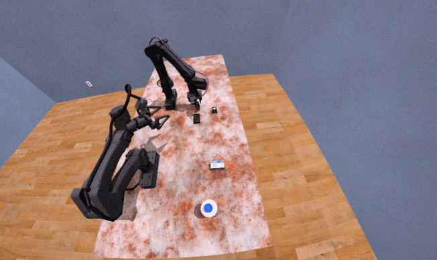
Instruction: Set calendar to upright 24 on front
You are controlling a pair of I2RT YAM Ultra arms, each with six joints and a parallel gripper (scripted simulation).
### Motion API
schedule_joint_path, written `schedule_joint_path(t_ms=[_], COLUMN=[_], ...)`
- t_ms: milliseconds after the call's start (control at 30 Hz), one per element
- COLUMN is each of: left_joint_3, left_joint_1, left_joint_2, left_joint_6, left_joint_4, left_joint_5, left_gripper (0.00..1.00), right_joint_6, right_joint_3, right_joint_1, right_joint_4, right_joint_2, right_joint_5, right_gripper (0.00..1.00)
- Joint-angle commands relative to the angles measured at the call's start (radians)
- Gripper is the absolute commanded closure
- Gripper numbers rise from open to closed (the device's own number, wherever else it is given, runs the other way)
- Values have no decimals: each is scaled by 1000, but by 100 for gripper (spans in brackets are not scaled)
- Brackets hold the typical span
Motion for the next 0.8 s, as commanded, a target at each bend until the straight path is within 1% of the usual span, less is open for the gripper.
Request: schedule_joint_path(t_ms=[0,167,300,400,467,533,633,767], left_joint_3=[20,46,80,129,129,164,163,160], left_joint_1=[-17,-10,-19,-19,-19,-11,8,17], left_joint_2=[-44,-74,-101,-134,-134,-150,-108,-90], left_joint_6=[-15,-13,-14,-13,-13,-8,9,16], left_joint_4=[-26,-81,-140,-220,-220,-271,-273,-268], left_joint_5=[9,9,6,6,6,7,9,7], left_gripper=[45,45,0,0,0,0,0,0], right_joint_6=[8,8,8,8,8,8,8,8], right_joint_3=[20,20,20,20,20,20,20,20], right_joint_1=[3,3,3,3,3,3,3,3], right_joint_4=[3,3,3,3,3,3,3,3], right_joint_2=[5,5,5,5,5,5,5,5], right_joint_5=[17,17,17,17,17,17,17,17], right_gripper=[0,0,0,0,0,0,0,0])
